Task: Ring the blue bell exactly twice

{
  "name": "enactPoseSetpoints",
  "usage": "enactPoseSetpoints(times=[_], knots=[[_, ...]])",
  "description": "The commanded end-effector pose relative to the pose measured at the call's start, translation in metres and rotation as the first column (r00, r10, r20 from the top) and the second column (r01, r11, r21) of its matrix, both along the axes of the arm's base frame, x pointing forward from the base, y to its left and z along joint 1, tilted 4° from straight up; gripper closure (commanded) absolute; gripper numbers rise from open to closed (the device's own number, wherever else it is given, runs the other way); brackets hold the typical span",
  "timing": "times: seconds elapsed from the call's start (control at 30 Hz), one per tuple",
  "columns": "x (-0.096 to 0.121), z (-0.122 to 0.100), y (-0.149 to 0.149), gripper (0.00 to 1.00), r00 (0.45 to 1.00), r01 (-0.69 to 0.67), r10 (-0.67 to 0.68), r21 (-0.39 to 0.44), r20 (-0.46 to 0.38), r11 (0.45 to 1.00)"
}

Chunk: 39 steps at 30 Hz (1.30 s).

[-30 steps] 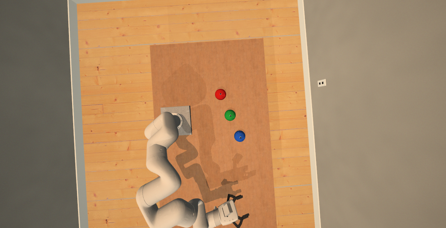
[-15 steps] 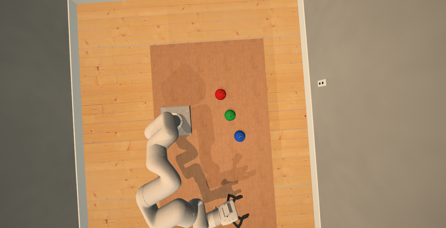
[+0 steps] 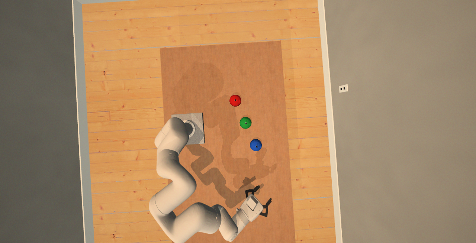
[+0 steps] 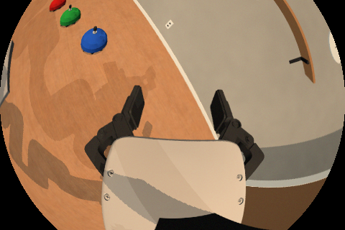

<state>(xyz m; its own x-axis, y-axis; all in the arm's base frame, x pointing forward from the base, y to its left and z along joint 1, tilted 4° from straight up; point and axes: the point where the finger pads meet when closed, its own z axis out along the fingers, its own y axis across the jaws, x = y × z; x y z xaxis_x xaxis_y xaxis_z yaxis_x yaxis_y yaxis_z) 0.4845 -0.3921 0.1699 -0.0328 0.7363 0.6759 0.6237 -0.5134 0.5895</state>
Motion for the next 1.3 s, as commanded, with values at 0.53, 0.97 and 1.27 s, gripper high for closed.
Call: enactPoseSetpoints(times=[0.53,0.97,1.27], knots=[[-0.013,-0.059,0.169,0.0,0.722,-0.461,0.254,-0.174,-0.643,0.87],[-0.011,-0.054,0.222,0.0,0.573,-0.696,0.169,-0.367,-0.802,0.618],[-0.004,-0.046,0.241,0.0,0.561,-0.75,0.131,-0.435,-0.817,0.498]])
